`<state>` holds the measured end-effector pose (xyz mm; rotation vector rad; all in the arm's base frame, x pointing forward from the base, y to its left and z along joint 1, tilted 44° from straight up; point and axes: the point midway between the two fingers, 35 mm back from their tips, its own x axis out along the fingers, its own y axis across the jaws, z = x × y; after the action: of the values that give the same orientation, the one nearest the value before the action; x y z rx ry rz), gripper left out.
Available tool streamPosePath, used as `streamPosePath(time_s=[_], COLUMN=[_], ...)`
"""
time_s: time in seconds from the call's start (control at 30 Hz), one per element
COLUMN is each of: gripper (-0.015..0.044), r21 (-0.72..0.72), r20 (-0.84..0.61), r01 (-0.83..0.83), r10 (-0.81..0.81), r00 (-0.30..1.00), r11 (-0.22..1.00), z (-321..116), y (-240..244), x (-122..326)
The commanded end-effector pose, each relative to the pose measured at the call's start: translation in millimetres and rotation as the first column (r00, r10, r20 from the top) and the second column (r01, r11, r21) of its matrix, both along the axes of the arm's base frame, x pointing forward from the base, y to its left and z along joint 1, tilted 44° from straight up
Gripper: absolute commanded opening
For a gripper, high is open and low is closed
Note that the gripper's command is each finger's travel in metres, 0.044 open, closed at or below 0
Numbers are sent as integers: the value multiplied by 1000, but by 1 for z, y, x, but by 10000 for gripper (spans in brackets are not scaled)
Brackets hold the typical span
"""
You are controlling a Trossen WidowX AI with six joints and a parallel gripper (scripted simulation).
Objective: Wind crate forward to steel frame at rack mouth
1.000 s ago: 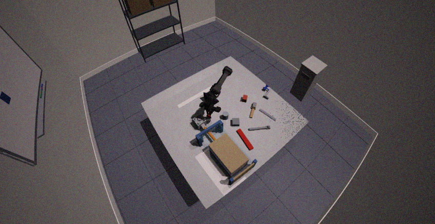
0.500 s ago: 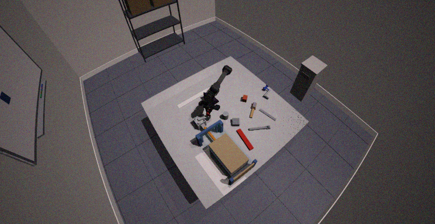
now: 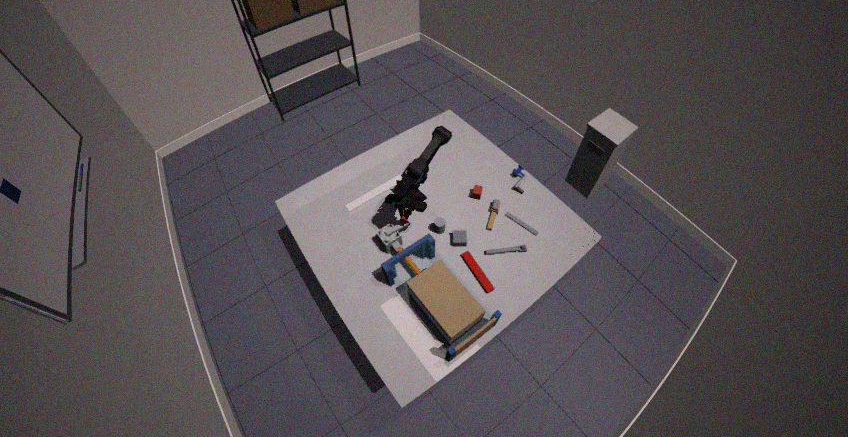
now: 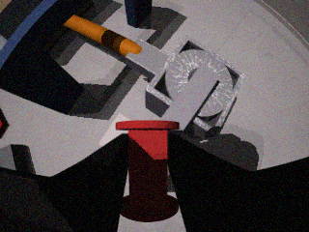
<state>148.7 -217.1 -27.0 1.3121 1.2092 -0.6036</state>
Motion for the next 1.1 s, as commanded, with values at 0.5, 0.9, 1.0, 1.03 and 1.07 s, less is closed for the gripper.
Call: streamPosePath(time_s=[0.5,0.9,1.0,1.03,1.07], gripper=[0,0,0,0,0], r21=[42,41,41,41,41], r20=[-84,-86,-86,-86,-86], r01=[11,12,12,12,12], r10=[-8,-8,-8,-8,-8], r00=[996,996,996,996,996], r11=[999,999,999,999,999], z=[-20,-26,-28,-29,-29], y=[11,6,5,4,4], x=[-47,-64,-68,-70,-71])
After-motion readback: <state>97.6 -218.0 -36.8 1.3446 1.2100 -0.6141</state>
